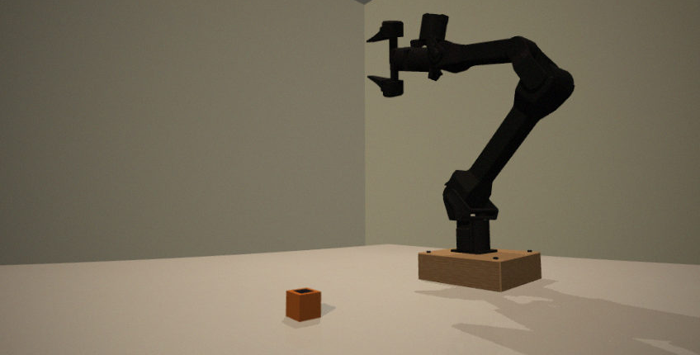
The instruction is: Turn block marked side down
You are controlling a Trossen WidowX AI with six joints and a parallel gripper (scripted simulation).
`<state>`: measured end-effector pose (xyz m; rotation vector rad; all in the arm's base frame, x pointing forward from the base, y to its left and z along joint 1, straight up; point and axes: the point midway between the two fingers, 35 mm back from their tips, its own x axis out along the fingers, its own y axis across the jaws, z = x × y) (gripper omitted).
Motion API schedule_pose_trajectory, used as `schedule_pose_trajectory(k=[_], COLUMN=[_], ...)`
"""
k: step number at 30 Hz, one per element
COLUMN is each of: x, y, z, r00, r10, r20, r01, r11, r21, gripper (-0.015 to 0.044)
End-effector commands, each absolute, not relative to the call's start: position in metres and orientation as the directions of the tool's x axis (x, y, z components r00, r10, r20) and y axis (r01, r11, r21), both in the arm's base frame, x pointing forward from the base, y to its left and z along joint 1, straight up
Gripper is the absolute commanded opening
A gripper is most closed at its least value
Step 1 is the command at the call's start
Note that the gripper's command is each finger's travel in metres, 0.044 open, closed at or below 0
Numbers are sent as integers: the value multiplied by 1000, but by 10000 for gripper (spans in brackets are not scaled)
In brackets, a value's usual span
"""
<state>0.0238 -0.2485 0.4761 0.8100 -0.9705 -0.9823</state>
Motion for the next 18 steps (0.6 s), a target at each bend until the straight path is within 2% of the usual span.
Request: schedule_pose_trajectory(k=[1,10,18], x=[55,167,276], y=[-274,-305,-271], z=[457,385,308], r00=[332,587,696], r10=[-928,-788,-516], r20=[166,-186,-499], r01=[345,539,701], r11=[284,209,341], r21=[895,816,626], gripper=[440,440,440])
